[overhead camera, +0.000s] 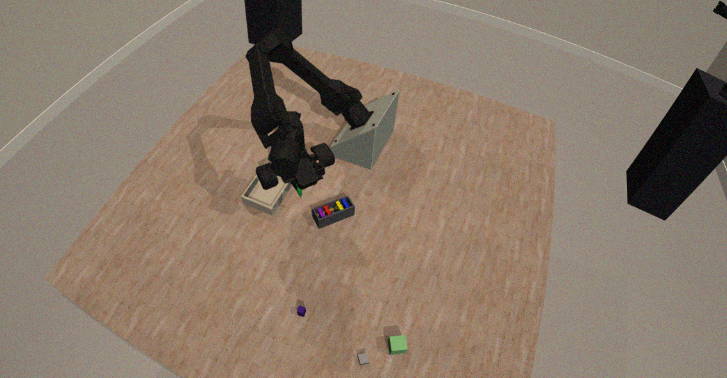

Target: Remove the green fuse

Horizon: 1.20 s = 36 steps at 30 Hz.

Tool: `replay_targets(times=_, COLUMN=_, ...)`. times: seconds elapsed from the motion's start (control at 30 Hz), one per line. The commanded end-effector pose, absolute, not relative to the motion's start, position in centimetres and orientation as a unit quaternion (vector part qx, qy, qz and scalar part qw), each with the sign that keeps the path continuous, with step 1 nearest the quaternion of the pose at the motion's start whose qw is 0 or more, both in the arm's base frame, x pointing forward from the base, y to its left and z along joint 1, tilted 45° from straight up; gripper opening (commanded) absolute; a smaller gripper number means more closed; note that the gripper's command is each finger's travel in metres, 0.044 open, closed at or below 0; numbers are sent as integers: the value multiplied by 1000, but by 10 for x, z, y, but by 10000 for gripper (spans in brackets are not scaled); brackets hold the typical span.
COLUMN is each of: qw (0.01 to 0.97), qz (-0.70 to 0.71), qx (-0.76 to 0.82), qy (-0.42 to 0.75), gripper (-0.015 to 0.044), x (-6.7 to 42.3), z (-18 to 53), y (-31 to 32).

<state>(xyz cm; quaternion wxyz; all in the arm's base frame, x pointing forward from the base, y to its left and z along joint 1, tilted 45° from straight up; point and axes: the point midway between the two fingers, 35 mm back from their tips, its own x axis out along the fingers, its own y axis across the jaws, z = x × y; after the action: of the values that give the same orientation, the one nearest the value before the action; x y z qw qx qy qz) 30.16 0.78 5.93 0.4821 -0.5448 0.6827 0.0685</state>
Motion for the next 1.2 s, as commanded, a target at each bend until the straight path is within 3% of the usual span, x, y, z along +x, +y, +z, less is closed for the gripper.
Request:
replay_targets(times=0.0, qw=482, qz=65, qx=-547, qy=681, gripper=0, x=304, z=80, y=-13)
replay_targets(times=0.37, qw=475, qz=54, qx=-552, qy=683, gripper=0, x=294, z=136, y=-72)
replay_targets(times=1.17, qw=475, qz=53, qx=-552, qy=683, gripper=0, x=296, z=115, y=-95)
